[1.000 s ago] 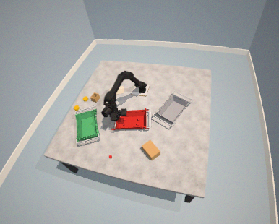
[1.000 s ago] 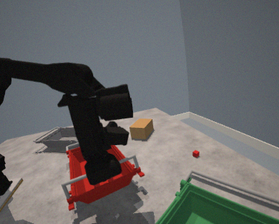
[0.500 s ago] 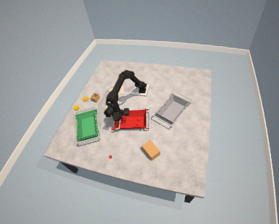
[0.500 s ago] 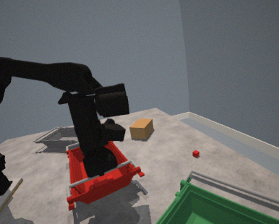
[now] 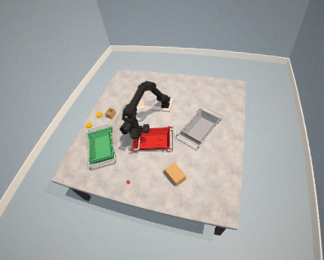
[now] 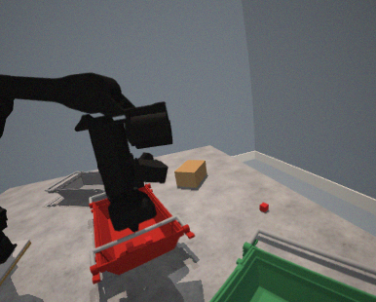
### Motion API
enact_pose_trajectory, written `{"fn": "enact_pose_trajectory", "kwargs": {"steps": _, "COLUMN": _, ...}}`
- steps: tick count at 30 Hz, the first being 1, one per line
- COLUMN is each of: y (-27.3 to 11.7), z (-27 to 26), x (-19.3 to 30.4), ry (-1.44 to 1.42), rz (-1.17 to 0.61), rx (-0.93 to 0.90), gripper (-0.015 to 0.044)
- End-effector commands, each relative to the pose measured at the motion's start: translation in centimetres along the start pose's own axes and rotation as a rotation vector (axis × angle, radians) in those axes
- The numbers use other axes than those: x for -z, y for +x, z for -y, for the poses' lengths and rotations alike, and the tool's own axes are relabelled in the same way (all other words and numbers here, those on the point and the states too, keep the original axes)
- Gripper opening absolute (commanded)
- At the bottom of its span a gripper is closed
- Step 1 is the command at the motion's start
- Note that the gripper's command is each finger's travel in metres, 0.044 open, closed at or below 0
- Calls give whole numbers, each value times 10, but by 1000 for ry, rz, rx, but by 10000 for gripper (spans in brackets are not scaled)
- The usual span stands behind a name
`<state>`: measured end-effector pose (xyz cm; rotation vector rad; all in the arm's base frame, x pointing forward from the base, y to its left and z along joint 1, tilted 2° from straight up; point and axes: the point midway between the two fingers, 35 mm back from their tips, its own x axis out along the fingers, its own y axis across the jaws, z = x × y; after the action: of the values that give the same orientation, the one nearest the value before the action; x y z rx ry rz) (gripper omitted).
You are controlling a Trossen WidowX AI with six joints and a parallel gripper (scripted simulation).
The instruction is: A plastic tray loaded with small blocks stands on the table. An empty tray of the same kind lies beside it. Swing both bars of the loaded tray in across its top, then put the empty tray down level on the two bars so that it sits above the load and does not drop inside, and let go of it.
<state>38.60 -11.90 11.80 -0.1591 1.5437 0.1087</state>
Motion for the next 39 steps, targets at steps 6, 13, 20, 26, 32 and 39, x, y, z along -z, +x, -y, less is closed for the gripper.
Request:
{"fn": "enact_pose_trajectory", "kwargs": {"steps": 6, "y": -1, "z": 0, "x": 0, "ry": 0, "rz": 3, "rx": 2, "gripper": 85}}
{"fn": "enact_pose_trajectory", "kwargs": {"steps": 13, "y": -1, "z": 0, "x": 0, "ry": 0, "rz": 3, "rx": 2, "gripper": 85}}
{"fn": "enact_pose_trajectory", "kwargs": {"steps": 20, "y": -22, "z": 1, "x": -2, "ry": -1, "rz": 17, "rx": 9, "gripper": 85}}
{"fn": "enact_pose_trajectory", "kwargs": {"steps": 26, "y": -88, "z": -2, "x": 4, "ry": -2, "rz": 61, "rx": 31, "gripper": 85}}
{"fn": "enact_pose_trajectory", "kwargs": {"steps": 32, "y": -50, "z": -66, "x": -19, "ry": -2, "rz": 31, "rx": 4, "gripper": 85}}
{"fn": "enact_pose_trajectory", "kwargs": {"steps": 39, "y": -28, "z": -187, "x": -21, "ry": -1, "rz": 17, "rx": -11, "gripper": 85}}
